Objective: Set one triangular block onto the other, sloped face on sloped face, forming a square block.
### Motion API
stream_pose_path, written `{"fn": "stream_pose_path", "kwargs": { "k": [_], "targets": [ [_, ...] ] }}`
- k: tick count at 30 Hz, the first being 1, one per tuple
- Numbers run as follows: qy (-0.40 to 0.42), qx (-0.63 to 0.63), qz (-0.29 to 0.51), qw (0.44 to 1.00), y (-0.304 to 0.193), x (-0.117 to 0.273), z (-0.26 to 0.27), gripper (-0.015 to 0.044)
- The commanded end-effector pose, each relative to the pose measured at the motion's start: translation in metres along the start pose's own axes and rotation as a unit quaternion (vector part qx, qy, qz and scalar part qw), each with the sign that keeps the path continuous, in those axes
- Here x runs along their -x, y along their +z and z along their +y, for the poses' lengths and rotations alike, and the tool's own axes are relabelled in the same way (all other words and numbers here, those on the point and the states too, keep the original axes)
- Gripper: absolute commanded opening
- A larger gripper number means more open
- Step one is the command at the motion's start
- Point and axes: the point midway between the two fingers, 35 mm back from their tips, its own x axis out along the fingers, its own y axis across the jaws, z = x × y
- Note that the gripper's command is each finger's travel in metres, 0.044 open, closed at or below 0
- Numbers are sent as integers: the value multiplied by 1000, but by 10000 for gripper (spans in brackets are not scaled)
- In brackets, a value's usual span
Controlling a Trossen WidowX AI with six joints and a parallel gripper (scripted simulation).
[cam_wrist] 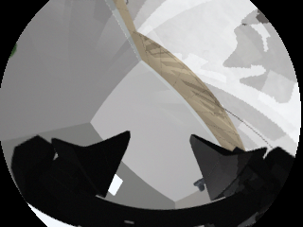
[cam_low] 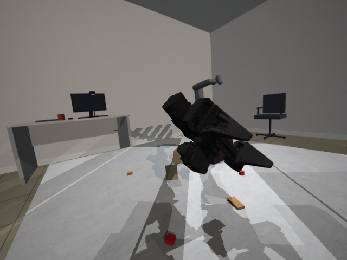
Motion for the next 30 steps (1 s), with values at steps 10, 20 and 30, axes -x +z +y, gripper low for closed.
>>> {"fn": "stream_pose_path", "kwargs": {
  "k": [10,20,30],
  "targets": [
    [-116,-263,-241,927,56,73,-44,440],
    [-145,-411,-538,722,86,222,-86,440],
    [-105,-401,-698,584,84,333,-87,440]
  ]
}}
